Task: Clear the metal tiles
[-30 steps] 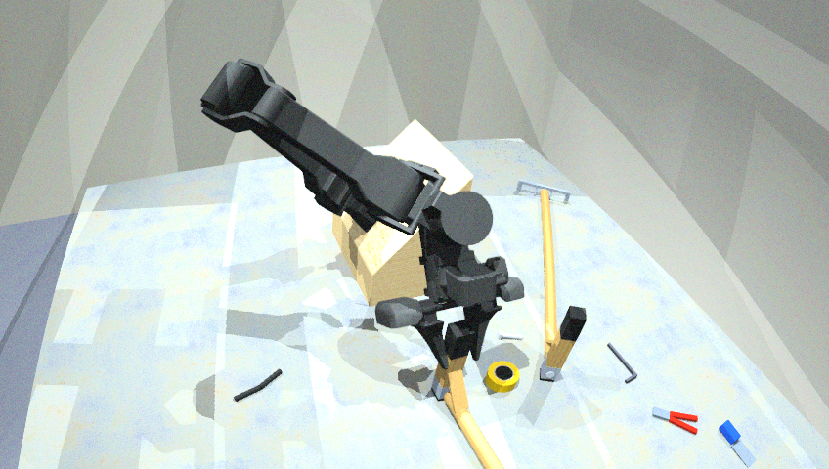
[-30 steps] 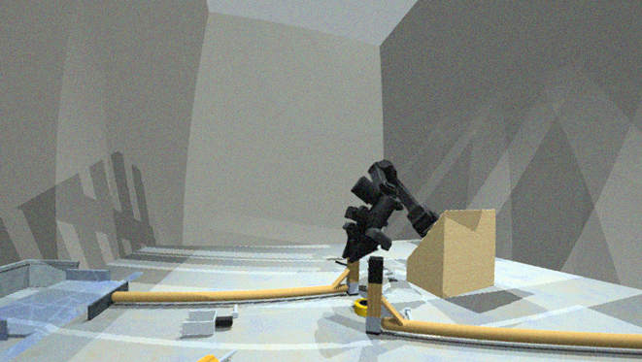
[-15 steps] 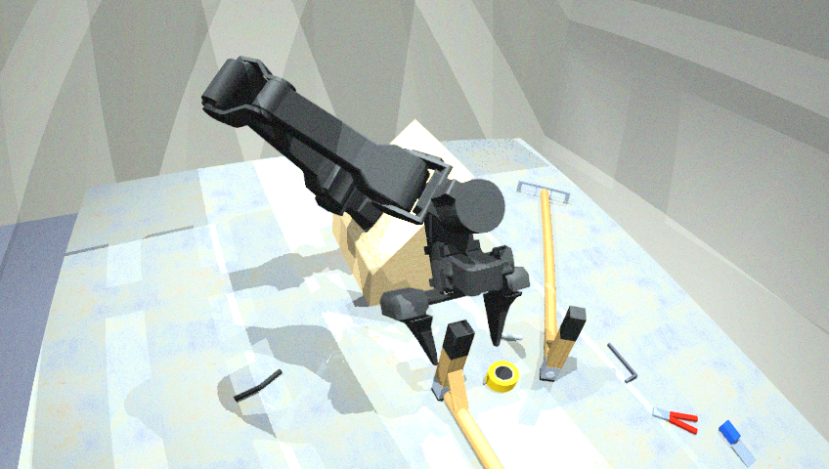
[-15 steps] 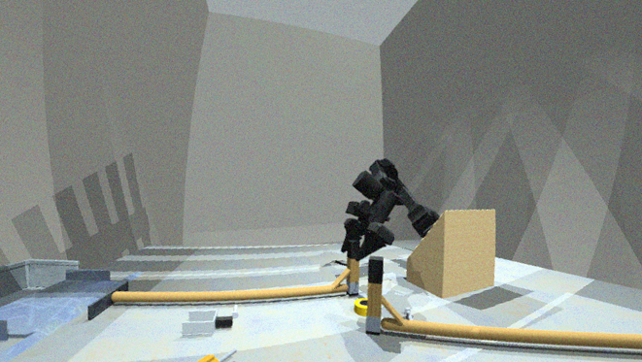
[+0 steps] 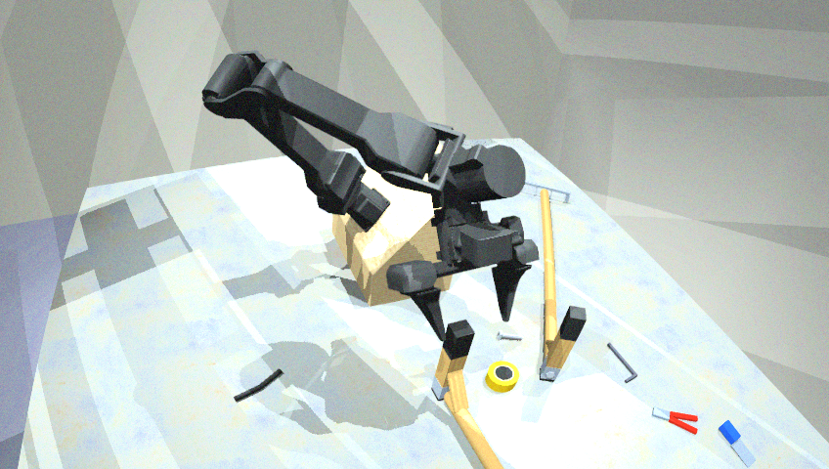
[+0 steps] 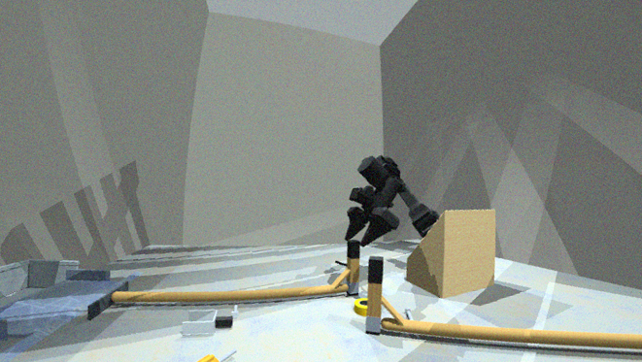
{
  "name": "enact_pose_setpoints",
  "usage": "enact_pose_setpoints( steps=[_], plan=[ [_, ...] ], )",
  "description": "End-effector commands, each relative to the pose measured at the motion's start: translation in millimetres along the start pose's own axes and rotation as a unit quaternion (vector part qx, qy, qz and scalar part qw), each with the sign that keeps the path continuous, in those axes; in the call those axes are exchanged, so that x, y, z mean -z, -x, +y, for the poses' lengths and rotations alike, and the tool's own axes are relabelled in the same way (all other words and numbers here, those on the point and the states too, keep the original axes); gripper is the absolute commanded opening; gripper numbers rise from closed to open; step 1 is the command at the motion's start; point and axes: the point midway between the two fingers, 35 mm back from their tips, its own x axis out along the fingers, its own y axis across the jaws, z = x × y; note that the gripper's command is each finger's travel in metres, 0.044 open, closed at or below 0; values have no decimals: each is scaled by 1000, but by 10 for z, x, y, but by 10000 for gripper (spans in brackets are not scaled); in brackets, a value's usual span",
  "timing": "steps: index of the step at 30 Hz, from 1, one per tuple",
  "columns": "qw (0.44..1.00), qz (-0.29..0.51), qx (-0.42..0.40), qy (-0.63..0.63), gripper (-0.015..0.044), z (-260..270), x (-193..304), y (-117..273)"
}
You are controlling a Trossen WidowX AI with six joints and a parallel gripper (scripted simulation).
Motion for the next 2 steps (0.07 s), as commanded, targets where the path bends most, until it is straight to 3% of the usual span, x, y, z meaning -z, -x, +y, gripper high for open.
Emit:
enact_pose_setpoints(
  steps=[1,2],
  plan=[
    [1000,0,1,-3,440,5,-50,113],
    [1000,0,1,-3,440,7,-58,139]
  ],
)
